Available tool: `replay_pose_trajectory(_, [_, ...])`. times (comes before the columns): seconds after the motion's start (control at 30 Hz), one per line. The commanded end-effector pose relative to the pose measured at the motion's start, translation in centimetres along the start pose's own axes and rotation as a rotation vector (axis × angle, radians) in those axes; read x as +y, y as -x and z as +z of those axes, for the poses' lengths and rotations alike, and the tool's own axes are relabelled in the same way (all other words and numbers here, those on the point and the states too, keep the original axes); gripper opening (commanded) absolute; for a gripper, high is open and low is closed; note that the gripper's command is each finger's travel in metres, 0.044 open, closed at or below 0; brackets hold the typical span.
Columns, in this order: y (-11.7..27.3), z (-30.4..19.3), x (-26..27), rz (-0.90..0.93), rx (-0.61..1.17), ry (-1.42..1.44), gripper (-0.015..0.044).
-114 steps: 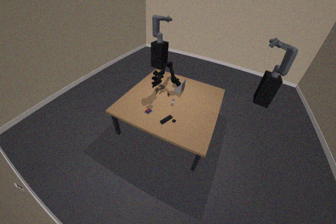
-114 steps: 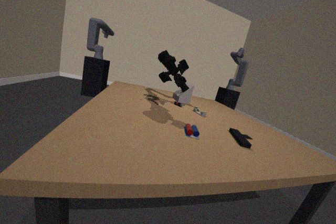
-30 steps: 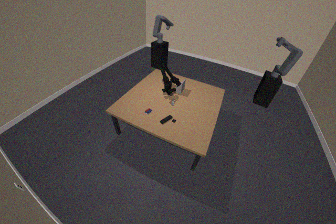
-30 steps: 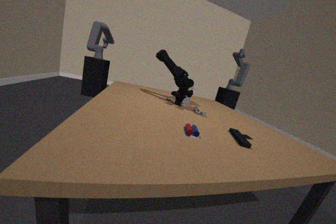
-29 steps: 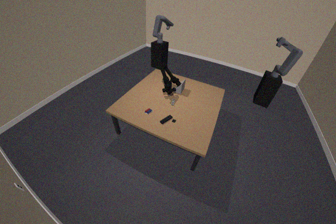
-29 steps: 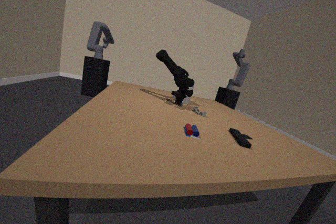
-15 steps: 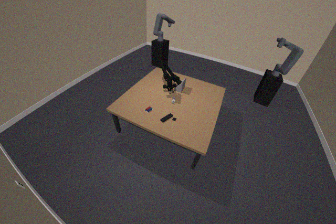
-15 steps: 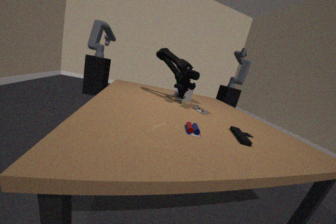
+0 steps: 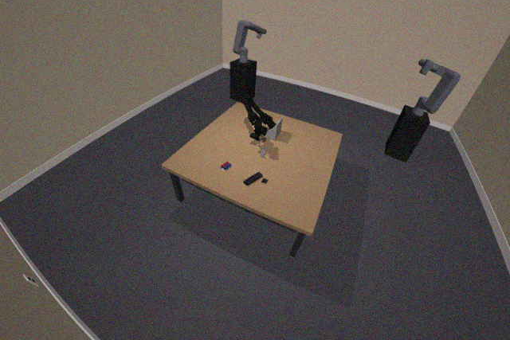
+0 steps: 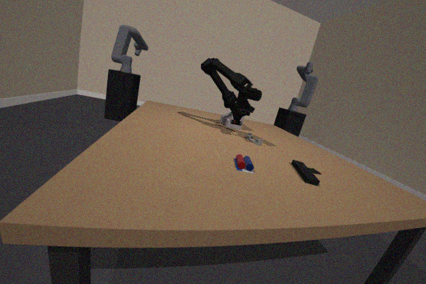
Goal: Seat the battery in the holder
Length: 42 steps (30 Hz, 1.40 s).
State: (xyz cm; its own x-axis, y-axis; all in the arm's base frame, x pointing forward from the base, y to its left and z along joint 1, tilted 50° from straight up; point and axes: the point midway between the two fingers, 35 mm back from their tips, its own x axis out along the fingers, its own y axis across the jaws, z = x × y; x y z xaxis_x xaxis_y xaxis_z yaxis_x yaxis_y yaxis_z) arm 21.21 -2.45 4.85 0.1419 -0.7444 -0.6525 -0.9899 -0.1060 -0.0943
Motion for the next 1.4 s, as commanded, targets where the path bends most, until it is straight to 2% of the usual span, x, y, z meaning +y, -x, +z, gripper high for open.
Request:
replay_pose_trajectory(0.0, [0.4, 1.1, -1.2, 0.002, -0.006, 0.242, 0.0086])
replay_pose_trajectory(0.97, [1.4, 10.4, -6.7, -0.003, -0.007, 1.864, 0.0086])
replay_pose_trajectory(1.37, [1.0, 10.6, -6.8, 0.025, -0.019, 1.903, 0.0086])
